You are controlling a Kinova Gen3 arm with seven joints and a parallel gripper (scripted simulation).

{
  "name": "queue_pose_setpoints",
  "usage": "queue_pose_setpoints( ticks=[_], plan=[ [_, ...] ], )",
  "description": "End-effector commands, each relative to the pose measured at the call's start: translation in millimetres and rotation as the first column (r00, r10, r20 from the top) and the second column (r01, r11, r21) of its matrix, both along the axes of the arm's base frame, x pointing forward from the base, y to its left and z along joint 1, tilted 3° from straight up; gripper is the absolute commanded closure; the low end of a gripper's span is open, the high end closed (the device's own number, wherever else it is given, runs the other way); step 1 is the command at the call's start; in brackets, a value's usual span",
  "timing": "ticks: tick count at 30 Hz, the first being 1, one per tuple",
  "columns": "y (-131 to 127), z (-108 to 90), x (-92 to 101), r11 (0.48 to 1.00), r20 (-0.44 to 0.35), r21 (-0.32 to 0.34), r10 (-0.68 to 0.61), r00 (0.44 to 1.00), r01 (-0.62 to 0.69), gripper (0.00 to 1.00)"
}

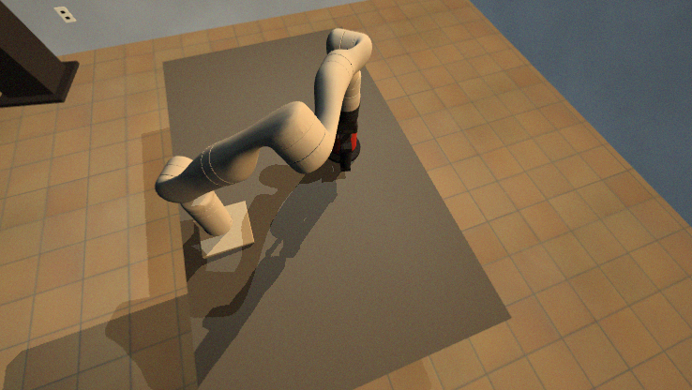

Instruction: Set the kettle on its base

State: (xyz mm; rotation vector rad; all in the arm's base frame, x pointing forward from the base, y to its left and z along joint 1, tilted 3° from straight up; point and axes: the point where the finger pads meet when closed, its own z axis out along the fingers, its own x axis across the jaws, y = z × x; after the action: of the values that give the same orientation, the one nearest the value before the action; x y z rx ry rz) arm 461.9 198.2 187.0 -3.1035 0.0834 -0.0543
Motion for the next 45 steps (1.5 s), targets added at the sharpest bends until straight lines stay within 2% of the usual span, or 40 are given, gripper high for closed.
queue_pose_setpoints(
  ticks=[1,45],
  plan=[
    [0.3,0.7,0.3,1.000,0.002,0.001,0.000,1.000,0.000,1.00],
    [0.5,-5.0,0.5,1.000,0.002,0.001,0.000,1.000,0.000,1.00]
  ],
)
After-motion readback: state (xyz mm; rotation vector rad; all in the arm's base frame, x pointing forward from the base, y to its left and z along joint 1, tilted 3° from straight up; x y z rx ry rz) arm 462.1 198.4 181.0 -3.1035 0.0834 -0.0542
